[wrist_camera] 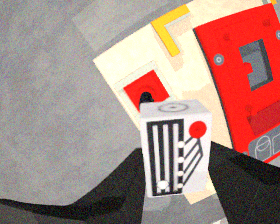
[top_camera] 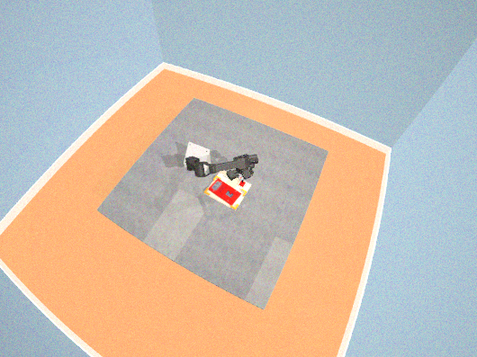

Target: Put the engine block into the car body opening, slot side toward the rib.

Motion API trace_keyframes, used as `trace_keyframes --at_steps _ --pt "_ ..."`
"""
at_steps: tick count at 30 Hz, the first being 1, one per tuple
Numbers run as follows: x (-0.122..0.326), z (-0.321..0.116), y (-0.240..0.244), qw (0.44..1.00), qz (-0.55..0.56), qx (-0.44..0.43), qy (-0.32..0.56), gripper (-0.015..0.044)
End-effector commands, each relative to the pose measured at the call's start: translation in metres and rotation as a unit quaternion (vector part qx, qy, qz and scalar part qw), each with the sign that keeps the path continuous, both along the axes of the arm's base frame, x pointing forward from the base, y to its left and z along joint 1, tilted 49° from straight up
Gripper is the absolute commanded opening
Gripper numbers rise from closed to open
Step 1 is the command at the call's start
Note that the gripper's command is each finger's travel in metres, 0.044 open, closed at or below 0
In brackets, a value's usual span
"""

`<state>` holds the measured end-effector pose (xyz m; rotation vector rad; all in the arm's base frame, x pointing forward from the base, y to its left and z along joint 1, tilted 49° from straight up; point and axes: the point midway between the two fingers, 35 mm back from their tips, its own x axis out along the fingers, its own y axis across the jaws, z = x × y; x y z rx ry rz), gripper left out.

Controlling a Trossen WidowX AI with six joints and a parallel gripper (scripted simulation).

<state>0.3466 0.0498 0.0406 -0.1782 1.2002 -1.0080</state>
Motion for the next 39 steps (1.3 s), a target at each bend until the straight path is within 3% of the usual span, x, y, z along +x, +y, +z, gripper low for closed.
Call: trace_keyframes --at_steps 1,37,39 --pt "-0.001 0.007 -0.012 1.0 0.016 -0.002 0.013 0.0" --pt "-0.029 0.053 -0.109 0.984 0.119 -0.02 0.131 0.0" --pt "-0.029 0.052 -0.109 0.983 0.121 -0.02 0.133 0.0053"
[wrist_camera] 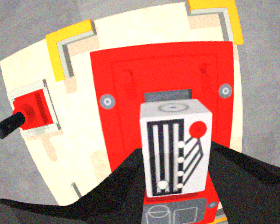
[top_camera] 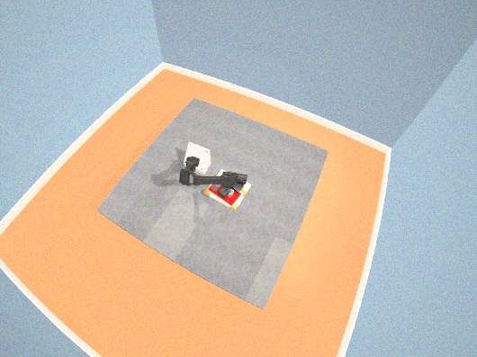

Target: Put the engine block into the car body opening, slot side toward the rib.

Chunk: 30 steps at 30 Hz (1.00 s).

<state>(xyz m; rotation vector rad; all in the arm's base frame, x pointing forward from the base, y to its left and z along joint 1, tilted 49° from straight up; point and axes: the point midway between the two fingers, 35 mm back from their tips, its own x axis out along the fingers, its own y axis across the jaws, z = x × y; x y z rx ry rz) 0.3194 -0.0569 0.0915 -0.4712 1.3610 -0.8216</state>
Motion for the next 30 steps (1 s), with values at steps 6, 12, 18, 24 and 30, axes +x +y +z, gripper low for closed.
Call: trace_keyframes --at_steps 6,12,18,24,30 --pt "-0.002 0.0015 -0.0023 1.0 0.012 -0.003 0.01 0.016" --pt "-0.0019 0.0016 -0.0023 1.0 0.011 -0.003 0.01 0.016" --pt "-0.0018 0.0015 -0.0023 1.0 0.003 -0.003 0.001 0.016" --pt "-0.0015 0.0022 -0.0028 1.0 -0.002 -0.003 -0.005 0.016" --pt "-0.0015 0.0022 -0.0028 1.0 -0.002 -0.003 -0.005 0.016"
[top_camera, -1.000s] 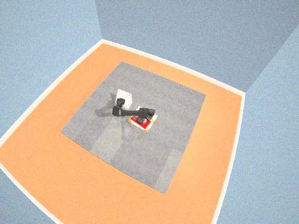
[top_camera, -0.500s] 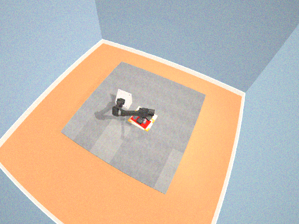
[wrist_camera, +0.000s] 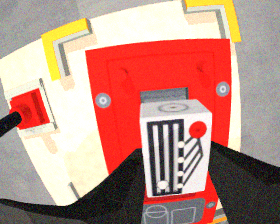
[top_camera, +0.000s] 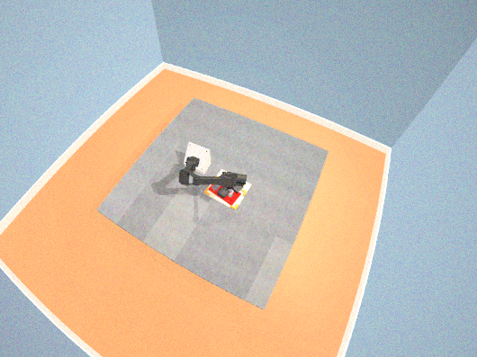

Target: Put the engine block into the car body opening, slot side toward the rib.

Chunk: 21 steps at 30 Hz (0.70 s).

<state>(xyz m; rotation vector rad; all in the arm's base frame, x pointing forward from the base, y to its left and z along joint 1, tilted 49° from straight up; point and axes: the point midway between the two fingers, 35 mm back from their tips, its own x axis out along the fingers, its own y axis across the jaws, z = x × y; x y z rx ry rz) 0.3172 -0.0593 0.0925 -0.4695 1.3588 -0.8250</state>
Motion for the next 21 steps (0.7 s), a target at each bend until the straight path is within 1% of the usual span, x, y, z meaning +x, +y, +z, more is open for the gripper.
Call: trace_keyframes --at_steps 1,10,21 --pt "0.0008 0.0012 -0.0004 1.0 -0.001 -0.002 -0.004 0.016" --pt "0.0013 0.0017 -0.0002 1.0 0.018 -0.002 0.018 0.016" --pt "0.0013 0.0017 -0.0002 1.0 0.018 -0.002 0.018 0.016"
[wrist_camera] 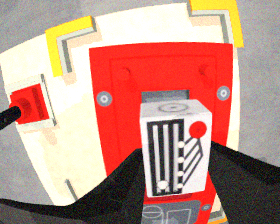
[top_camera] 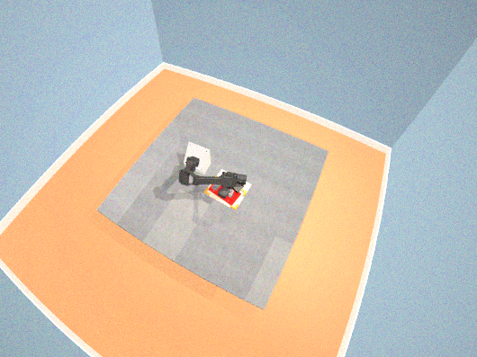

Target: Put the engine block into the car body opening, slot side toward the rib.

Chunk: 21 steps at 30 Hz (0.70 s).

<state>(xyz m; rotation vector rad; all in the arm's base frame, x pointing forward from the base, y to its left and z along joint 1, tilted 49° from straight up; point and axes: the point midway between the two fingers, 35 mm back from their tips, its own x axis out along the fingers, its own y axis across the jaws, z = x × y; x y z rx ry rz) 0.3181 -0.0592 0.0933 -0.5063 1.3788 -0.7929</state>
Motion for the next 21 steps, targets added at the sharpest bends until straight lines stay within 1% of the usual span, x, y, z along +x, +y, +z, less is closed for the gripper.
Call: trace_keyframes --at_steps 1,9,18,21 --pt "0.0004 0.001 -0.0004 1.0 0.002 -0.002 0.001 0.016" --pt "0.0004 0.001 -0.0004 1.0 0.0 -0.002 -0.001 0.016" --pt "0.0 0.0003 -0.001 0.998 -0.044 -0.002 -0.051 0.016" --pt "0.0 -0.0001 -0.0013 0.998 -0.039 -0.002 -0.046 0.016"
